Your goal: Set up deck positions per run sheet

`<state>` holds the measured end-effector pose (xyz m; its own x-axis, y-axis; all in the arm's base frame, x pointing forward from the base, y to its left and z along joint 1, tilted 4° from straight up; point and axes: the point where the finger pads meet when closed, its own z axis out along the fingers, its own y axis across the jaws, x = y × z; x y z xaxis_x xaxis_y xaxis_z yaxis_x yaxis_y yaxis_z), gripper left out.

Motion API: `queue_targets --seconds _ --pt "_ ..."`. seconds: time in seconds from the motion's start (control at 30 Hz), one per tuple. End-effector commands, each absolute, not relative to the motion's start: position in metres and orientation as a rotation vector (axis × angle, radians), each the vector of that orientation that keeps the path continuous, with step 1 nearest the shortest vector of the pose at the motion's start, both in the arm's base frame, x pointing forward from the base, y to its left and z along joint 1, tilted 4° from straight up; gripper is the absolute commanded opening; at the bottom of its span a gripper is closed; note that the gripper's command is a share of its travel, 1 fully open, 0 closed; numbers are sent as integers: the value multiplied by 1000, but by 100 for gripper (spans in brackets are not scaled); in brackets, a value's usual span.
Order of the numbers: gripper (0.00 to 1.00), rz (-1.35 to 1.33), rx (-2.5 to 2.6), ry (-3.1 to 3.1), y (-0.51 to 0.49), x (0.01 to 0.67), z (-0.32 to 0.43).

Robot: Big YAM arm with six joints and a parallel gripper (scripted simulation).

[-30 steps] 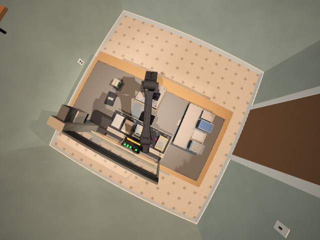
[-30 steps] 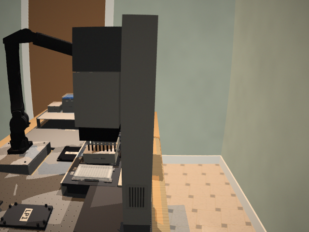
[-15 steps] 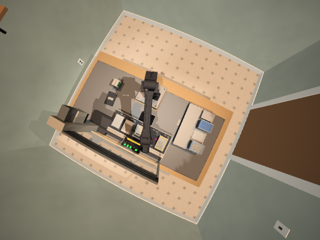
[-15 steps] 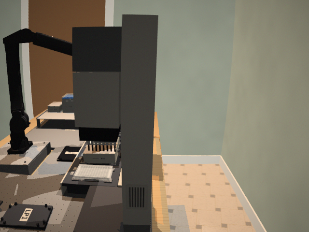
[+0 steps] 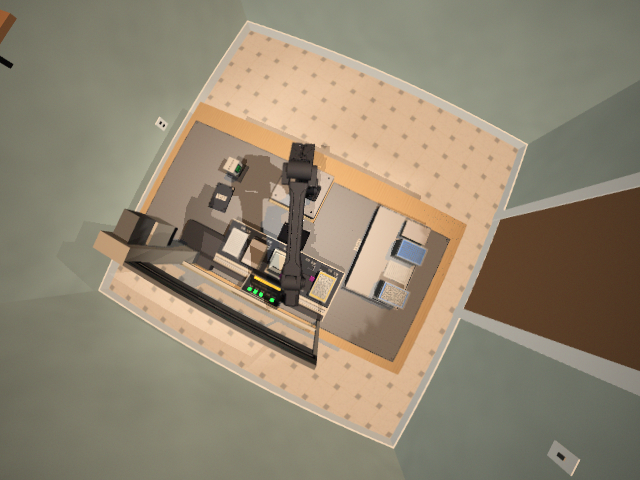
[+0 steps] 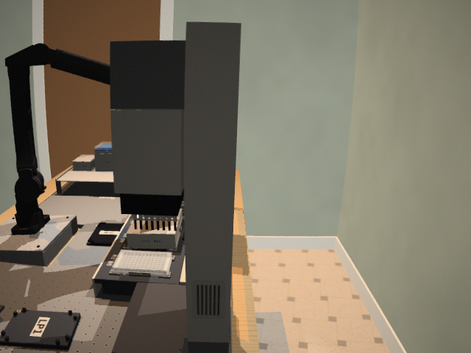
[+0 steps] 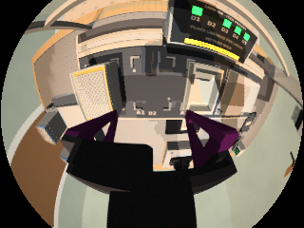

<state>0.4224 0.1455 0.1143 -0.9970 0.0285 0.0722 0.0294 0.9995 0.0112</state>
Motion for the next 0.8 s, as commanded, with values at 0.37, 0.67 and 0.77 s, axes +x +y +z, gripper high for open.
queue_targets --seconds 0.37,0.67,0.77 --pt "100 -49 -49 -3107 232 442 133" --pt "100 -54 -49 -3106 269 441 133" --pt "100 -55 -49 -3105 283 441 134"
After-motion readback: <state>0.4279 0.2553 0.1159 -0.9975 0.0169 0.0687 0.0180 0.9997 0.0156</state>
